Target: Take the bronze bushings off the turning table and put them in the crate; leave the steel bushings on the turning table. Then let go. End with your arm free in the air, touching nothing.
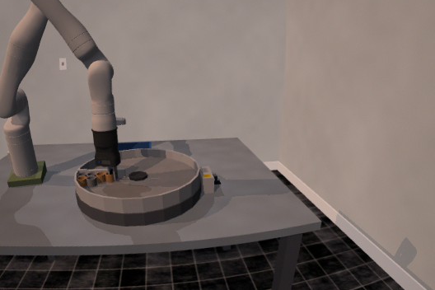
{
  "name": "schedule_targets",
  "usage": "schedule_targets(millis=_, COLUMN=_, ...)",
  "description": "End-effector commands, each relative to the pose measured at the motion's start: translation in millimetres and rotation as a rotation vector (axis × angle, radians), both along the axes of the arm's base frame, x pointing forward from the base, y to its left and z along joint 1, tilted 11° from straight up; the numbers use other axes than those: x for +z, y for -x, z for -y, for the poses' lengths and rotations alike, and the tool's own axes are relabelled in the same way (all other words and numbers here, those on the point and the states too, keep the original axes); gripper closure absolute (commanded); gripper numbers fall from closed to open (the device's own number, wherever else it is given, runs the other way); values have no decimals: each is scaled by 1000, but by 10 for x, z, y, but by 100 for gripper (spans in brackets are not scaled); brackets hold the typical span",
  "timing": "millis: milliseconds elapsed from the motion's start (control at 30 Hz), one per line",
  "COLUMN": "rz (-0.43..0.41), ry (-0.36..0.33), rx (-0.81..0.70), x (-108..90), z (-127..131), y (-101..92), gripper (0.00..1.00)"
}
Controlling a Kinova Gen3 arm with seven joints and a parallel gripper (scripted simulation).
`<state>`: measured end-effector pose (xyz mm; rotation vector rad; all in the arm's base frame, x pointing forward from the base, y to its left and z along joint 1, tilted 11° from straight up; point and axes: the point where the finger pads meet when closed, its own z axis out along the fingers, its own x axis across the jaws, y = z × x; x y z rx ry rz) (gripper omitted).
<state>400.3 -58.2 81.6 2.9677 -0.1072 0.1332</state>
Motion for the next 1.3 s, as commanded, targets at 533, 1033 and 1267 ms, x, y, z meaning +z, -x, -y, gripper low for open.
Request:
schedule_targets(millis=533, rz=2, ry=0, rx=0, x=6, z=-1, y=-5, gripper=100)
schedule_targets(millis=1033, rz=0, ry=0, rx=0, x=9, z=1, y=-37, gripper=100)
schedule_targets(millis=1267, rz=0, ry=0, rx=0, x=9, z=1, y=-37, gripper=100)
